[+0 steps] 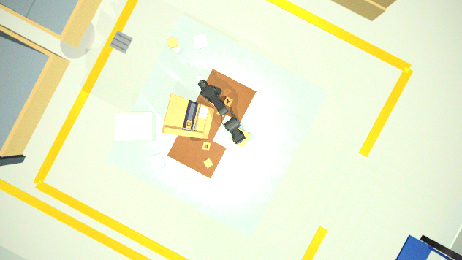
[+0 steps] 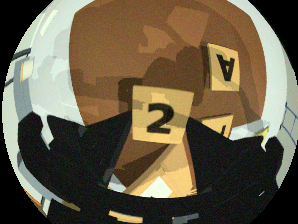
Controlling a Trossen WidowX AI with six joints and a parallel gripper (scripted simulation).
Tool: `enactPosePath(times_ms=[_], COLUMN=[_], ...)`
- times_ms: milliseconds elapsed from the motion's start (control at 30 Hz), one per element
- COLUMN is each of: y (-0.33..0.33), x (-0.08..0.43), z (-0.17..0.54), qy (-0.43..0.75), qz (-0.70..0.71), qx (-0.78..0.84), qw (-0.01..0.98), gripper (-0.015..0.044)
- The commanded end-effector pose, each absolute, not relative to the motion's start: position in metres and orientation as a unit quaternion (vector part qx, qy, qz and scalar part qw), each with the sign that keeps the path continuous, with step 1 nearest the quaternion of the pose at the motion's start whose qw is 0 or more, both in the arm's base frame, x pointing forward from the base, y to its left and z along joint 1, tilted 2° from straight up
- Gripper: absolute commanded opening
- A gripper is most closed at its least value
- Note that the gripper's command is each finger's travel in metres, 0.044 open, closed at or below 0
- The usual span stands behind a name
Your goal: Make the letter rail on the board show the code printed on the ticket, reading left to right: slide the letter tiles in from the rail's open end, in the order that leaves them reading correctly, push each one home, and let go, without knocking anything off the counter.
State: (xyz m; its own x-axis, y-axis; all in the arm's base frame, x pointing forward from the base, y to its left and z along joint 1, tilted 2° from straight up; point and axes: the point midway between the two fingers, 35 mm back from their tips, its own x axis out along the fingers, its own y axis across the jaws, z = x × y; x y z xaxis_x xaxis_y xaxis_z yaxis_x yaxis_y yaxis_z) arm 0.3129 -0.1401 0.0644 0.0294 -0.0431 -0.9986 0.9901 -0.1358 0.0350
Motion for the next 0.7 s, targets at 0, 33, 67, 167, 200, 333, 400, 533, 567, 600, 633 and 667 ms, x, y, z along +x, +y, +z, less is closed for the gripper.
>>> enactPosePath(times_ms=[0,33,67,167,200,333,400,533,567,600,633,667], y=[-0.141,-0.14,-0.14,-0.14,-0.14,-0.14,-0.14,-0.14,-0.14,-0.14,-0.141,-0.141], x=[0.313,0.313,0.313,0.313,0.313,0.316,0.32,0.327,0.329,0.331,0.332,0.334], z=[0.068,0.068,0.069,0.07,0.071,0.069,0.071,0.074,0.075,0.075,0.076,0.077], qy=[0.443,0.443,0.443,0.443,0.443,0.456,0.465,0.48,0.483,0.486,0.489,0.492], qz=[-0.537,-0.537,-0.537,-0.537,-0.537,-0.514,-0.493,-0.45,-0.44,-0.429,-0.418,-0.407], qx=[0.531,0.531,0.531,0.531,0.531,0.527,0.523,0.511,0.508,0.505,0.501,0.497], qw=[0.483,0.483,0.483,0.483,0.483,0.5,0.517,0.552,0.561,0.57,0.579,0.588], gripper=[0.0,0.0,0.0,0.0,0.0,0.0,0.0,0.0,0.0,0.0,0.0,0.0])
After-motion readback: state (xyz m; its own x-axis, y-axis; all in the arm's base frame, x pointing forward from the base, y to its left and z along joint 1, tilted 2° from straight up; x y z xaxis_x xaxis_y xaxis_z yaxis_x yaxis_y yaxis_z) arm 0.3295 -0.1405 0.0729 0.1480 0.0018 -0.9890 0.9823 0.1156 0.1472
